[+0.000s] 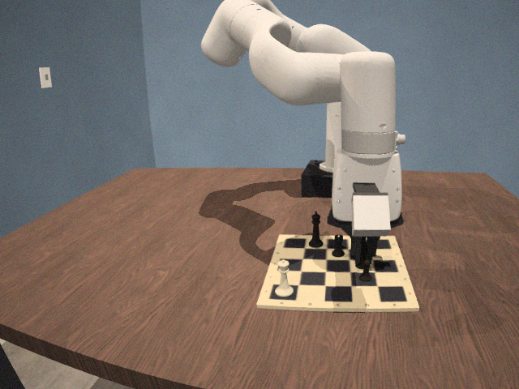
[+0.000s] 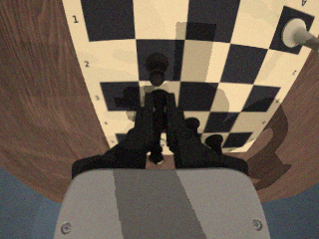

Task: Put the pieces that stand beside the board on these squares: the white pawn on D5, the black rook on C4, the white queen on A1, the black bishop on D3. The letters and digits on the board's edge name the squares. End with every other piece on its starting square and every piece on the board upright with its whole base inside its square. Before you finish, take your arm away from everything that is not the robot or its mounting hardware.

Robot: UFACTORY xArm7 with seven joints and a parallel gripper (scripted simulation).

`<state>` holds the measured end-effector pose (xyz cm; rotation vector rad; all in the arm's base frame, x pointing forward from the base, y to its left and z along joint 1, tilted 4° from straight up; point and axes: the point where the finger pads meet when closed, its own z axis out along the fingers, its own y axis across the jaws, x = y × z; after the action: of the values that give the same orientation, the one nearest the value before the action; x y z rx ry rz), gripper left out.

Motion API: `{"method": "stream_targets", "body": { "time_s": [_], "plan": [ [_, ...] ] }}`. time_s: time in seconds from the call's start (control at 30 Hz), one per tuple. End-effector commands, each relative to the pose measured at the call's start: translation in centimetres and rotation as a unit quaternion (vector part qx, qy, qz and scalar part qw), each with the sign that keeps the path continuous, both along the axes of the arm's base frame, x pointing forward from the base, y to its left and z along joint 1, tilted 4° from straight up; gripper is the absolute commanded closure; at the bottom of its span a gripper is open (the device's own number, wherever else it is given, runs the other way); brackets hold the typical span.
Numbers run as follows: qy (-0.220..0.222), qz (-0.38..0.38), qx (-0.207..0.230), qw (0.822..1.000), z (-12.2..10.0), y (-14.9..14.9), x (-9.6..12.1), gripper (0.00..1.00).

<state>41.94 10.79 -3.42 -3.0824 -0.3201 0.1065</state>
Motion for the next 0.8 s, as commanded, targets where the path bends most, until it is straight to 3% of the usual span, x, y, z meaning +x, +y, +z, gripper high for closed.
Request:
{"method": "stream_targets", "body": {
  "time_s": [0.0,0.03,0.1,0.13,0.3,0.33,0.77],
  "plan": [
    [-0.002,0.000,0.000,1.000,0.14,0.05,0.13,0.93],
    [-0.002,0.000,0.000,1.000,0.14,0.05,0.13,0.85],
    [-0.002,0.000,0.000,1.000,0.14,0.05,0.13,0.85],
    [-0.002,0.000,0.000,1.000,0.14,0.05,0.13,0.78],
    [-0.002,0.000,0.000,1.000,0.14,0.05,0.13,0.70],
    [-0.002,0.000,0.000,1.000,0.14,0.05,0.13,0.63],
    [-0.002,0.000,0.000,1.000,0.22,0.04,0.14,0.63]
  ]
}}
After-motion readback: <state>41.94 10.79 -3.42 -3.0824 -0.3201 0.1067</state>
